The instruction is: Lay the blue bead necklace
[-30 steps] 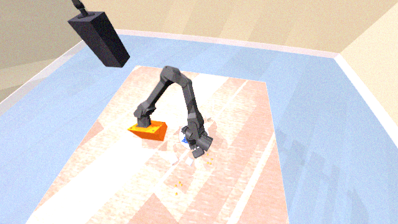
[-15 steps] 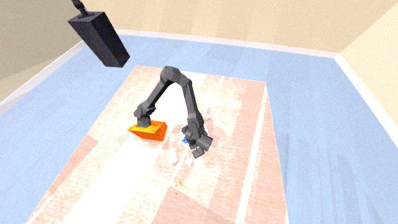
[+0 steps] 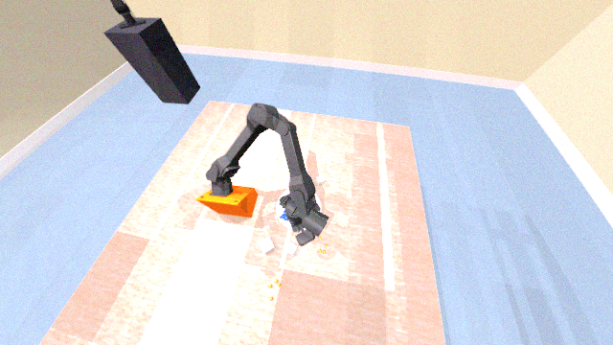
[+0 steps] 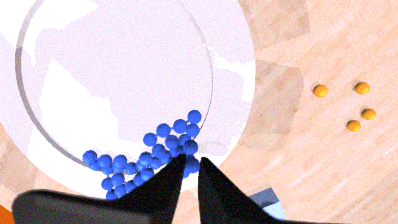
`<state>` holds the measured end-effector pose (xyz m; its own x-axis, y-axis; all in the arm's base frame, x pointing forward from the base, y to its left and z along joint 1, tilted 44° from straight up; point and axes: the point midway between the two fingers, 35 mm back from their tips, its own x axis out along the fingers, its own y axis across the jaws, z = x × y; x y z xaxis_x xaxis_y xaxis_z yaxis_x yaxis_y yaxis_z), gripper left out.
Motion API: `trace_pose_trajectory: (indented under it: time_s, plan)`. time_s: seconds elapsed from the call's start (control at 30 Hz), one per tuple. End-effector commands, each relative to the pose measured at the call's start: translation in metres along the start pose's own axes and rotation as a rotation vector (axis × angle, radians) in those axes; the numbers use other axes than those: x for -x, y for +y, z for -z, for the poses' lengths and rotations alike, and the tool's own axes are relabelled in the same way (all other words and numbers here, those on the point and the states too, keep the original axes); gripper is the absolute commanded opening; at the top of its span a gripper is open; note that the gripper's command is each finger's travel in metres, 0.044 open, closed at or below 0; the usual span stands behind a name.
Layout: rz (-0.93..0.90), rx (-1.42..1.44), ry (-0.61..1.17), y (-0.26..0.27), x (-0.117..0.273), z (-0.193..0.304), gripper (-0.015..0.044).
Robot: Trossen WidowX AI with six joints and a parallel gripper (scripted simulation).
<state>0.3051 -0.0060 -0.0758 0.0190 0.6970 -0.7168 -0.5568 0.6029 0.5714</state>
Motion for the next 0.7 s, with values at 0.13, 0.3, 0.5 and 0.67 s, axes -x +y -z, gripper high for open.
trace_pose_trajectory:
  time_s: [0.13,0.3,0.5,0.67]
  plan:
    - [0.007,0.007,-0.001,-0.008,0.002,-0.002,0.0000]
    - [0.007,0.007,-0.001,-0.008,0.002,-0.002,0.0000]
    - [0.007,0.007,-0.001,-0.008,-0.006,-0.002,0.0000]
    - [0.006,0.007,-0.001,-0.008,-0.013,-0.002,0.0000]
